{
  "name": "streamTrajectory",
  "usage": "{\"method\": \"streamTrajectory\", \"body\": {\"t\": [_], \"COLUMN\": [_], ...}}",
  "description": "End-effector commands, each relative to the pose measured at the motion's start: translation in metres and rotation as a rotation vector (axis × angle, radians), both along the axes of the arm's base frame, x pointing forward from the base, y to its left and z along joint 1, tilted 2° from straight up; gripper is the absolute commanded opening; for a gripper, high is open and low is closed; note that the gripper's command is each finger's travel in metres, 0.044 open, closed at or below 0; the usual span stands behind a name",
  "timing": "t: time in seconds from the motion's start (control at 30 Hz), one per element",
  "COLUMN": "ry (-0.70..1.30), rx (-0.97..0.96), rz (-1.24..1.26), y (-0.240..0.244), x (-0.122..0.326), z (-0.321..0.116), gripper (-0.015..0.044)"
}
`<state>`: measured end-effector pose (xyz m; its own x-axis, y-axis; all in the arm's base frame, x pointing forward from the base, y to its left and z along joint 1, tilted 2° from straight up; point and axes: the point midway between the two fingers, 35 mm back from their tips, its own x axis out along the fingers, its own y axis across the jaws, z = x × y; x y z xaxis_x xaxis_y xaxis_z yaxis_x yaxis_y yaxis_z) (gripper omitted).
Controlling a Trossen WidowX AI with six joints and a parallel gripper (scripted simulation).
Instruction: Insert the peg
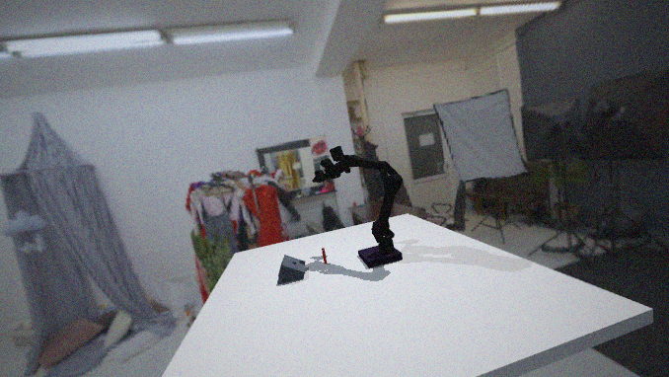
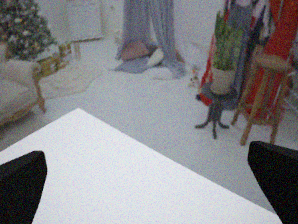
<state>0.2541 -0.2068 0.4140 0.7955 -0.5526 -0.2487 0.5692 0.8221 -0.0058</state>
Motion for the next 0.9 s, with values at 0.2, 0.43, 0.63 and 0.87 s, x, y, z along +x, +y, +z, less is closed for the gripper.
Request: {"method": "streamTrajectory", "body": {"t": [0.2, 0.43, 0.63, 0.87], "ry": [0.283, 0.465, 0.622, 0.806], "rx": [0.056, 0.074, 0.08, 0.079], "rz": [0.138, 0.243, 0.342, 0.469], "y": [0.013, 0.029, 0.047, 0.07], "x": [0.041, 0.06, 0.072, 0.079], "z": [-0.072, -0.116, -0.153, -0.194], "gripper": [0.044, 0.044, 0.044, 0.044]}}
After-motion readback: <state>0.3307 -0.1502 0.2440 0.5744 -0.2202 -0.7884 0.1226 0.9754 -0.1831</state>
